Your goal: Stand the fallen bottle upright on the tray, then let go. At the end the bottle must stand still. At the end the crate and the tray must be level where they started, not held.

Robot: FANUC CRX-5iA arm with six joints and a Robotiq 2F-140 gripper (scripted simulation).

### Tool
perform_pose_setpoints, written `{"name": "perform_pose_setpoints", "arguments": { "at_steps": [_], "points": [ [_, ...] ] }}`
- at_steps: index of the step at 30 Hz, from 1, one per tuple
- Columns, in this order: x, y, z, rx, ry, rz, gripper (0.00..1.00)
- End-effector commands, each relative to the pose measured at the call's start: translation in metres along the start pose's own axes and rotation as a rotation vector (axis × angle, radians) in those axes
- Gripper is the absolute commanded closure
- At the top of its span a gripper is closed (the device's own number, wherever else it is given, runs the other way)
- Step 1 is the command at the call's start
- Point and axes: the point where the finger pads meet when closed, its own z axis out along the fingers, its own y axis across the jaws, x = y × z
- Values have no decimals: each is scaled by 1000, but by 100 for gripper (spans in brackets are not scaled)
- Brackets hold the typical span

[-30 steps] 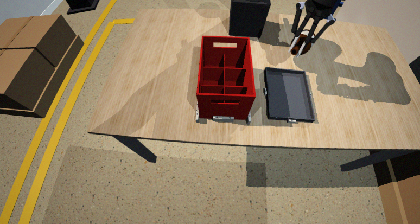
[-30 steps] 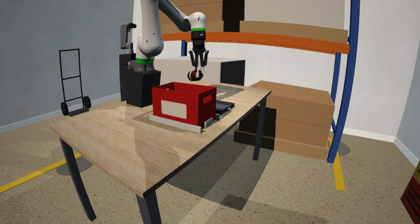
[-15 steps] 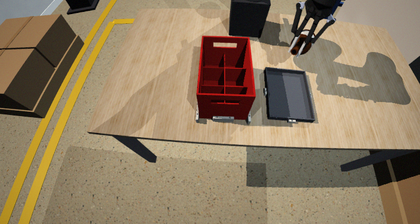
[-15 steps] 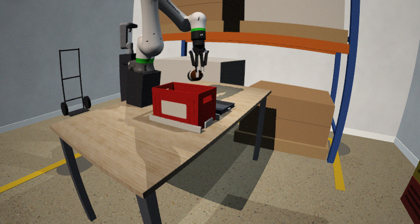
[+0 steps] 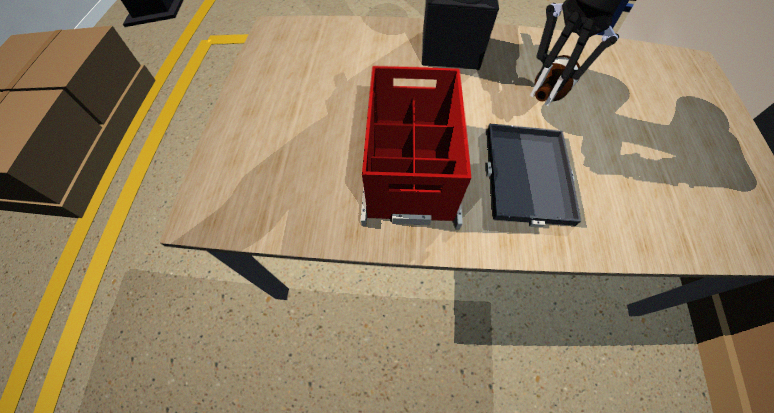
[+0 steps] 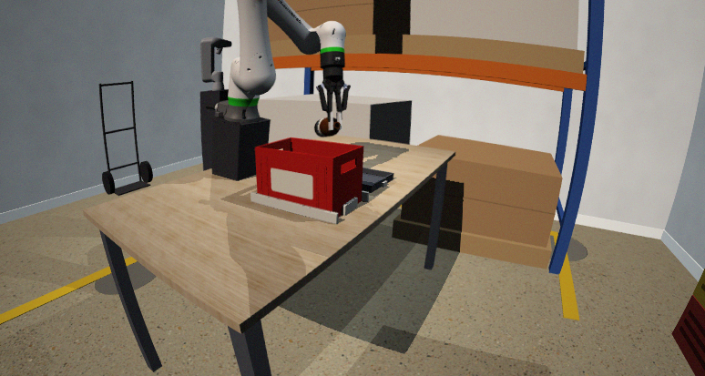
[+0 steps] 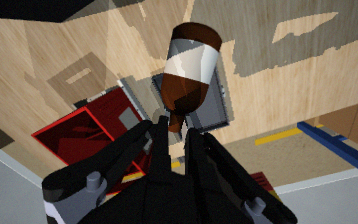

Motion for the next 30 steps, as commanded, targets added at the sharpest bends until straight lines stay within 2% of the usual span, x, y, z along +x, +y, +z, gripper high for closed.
{"name": "perform_pose_setpoints", "arguments": {
  "at_steps": [1, 16, 30],
  "points": [
    [0, 0, 0, 1, -8, 0, 100],
    [2, 0, 0, 3, -109, 1, 100],
    [3, 1, -2, -5, -151, 1, 100]
  ]
}}
